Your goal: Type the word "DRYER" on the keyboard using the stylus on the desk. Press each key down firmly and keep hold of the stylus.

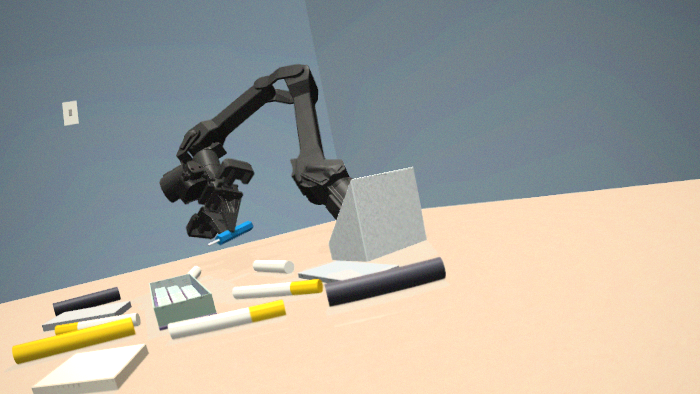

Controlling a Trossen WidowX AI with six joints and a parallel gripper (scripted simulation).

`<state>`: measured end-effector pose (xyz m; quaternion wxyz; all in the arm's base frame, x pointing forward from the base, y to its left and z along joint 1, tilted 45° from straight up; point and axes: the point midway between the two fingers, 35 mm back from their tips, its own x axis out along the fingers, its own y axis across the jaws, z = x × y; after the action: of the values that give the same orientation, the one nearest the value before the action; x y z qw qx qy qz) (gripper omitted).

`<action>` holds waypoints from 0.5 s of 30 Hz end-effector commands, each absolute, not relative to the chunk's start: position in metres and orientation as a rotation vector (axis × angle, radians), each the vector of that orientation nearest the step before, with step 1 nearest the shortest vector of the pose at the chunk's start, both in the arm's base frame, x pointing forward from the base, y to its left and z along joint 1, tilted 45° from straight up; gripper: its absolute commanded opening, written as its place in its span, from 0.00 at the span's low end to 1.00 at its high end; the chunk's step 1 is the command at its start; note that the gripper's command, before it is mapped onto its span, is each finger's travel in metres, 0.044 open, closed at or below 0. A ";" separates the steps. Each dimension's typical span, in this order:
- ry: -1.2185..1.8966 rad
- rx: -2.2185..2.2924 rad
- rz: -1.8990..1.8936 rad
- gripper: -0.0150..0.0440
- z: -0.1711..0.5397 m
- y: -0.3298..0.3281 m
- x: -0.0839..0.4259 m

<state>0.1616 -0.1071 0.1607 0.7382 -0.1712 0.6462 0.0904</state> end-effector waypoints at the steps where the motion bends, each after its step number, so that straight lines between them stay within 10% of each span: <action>1: 1.401 -0.271 0.130 0.25 0.164 -0.105 0.174; 15: 1.385 0.116 -0.096 0.25 0.164 -0.094 0.207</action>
<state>0.1966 -0.0968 0.1614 0.7635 0.0153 0.6452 -0.0227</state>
